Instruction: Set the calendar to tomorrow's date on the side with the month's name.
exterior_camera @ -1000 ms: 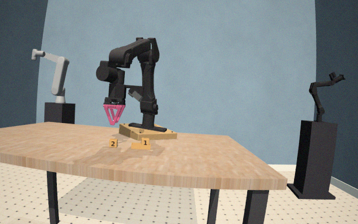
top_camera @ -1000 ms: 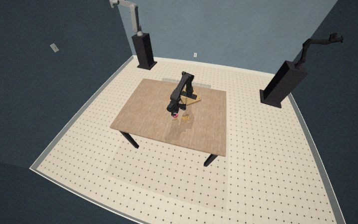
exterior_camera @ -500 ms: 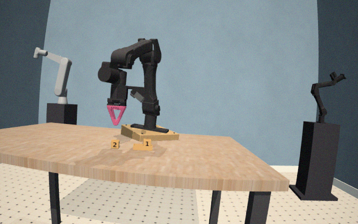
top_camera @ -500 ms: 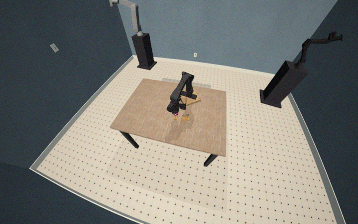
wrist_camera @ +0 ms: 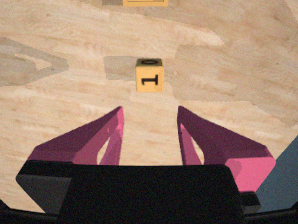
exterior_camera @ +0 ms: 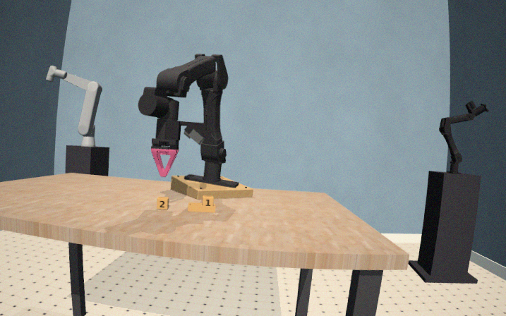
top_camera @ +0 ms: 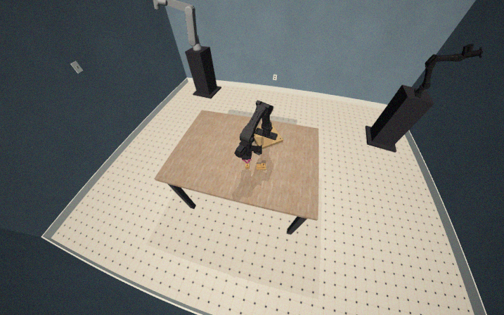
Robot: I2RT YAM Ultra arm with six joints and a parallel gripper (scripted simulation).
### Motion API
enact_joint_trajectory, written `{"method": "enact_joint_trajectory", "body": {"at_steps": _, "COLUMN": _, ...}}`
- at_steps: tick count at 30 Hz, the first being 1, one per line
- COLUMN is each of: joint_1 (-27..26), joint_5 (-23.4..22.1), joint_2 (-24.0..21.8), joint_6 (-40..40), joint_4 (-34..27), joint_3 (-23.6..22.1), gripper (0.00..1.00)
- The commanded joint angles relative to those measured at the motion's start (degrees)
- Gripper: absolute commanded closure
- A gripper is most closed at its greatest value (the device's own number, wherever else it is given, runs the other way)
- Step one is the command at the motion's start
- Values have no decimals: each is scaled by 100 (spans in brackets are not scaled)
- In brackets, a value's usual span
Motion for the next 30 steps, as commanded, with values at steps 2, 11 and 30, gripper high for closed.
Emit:
{"method": "enact_joint_trajectory", "body": {"at_steps": 2, "joint_1": 32, "joint_5": -24, "joint_2": -43, "joint_6": -24, "joint_4": -15, "joint_3": -4, "gripper": 55}}
{"method": "enact_joint_trajectory", "body": {"at_steps": 11, "joint_1": 35, "joint_5": -25, "joint_2": -20, "joint_6": -23, "joint_4": 35, "joint_3": -85, "gripper": 55}}
{"method": "enact_joint_trajectory", "body": {"at_steps": 30, "joint_1": 53, "joint_5": -25, "joint_2": 154, "joint_6": 15, "joint_4": 404, "joint_3": -328, "gripper": 55}}
